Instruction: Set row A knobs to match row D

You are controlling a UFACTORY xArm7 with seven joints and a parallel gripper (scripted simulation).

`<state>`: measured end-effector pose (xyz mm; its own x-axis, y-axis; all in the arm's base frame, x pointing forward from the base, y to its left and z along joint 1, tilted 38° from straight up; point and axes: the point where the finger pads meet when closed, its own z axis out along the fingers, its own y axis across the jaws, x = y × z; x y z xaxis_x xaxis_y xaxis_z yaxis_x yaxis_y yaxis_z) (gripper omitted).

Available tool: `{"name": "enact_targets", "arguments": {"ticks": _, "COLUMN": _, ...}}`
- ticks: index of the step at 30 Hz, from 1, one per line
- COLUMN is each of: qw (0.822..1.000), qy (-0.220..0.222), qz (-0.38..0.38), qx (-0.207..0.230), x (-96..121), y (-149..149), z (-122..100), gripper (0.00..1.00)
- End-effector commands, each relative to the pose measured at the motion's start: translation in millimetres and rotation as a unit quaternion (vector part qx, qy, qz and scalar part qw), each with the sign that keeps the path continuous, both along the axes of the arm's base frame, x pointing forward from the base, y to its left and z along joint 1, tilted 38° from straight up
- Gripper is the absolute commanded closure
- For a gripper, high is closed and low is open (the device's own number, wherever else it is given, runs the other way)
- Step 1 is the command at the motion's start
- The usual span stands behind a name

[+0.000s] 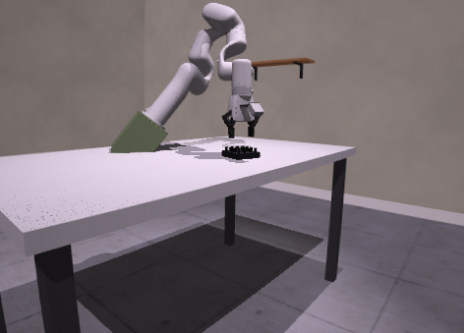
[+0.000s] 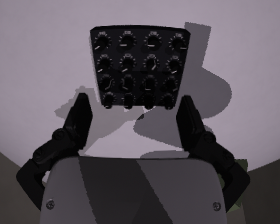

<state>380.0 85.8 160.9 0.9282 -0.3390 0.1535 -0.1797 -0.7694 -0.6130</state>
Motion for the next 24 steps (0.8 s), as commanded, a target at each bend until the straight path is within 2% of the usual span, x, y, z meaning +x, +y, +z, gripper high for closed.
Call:
{"name": "enact_targets", "arguments": {"ticks": 1, "qw": 1.000, "qy": -0.001, "qz": -0.001, "qx": 0.000, "x": 1, "y": -1, "z": 1, "gripper": 0.00}}
{"name": "enact_targets", "arguments": {"ticks": 16, "qw": 1.000, "qy": 0.008, "qz": -0.003, "qx": -0.002, "x": -3, "y": 1, "z": 1, "gripper": 0.00}}
{"name": "enact_targets", "arguments": {"ticks": 24, "qw": 1.000, "qy": 0.009, "qz": -0.003, "qx": -0.002, "x": -21, "y": 7, "z": -2, "gripper": 0.00}}
